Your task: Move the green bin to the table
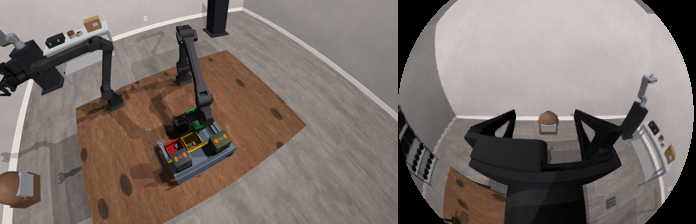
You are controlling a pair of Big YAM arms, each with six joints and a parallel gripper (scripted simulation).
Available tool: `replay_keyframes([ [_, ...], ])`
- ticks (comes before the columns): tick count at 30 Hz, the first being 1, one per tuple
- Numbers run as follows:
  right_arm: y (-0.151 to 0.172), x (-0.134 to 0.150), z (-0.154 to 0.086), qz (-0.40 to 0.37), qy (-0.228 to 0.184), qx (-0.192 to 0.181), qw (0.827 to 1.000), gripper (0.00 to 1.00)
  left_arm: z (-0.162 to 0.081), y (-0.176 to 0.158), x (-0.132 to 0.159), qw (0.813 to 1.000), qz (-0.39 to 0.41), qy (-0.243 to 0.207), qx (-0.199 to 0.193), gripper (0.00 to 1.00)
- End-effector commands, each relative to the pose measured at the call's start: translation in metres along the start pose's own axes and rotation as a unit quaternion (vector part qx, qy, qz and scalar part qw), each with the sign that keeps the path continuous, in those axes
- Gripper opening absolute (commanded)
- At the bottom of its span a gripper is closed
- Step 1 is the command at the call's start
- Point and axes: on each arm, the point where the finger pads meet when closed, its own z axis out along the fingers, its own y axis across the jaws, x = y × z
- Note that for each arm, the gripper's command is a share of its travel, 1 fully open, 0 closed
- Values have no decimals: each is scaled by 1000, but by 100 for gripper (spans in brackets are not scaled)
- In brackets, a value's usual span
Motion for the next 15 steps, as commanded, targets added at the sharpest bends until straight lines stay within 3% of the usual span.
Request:
replay_keyframes([
  [1,-5,-19,-7,-4,-26,4,1000,100,-14,24,-4,1000,4,-5,-26,13],
  [15,-5,-19,-7,-4,-26,4,1000,100,-15,26,-4,1000,4,-5,-28,13],
])
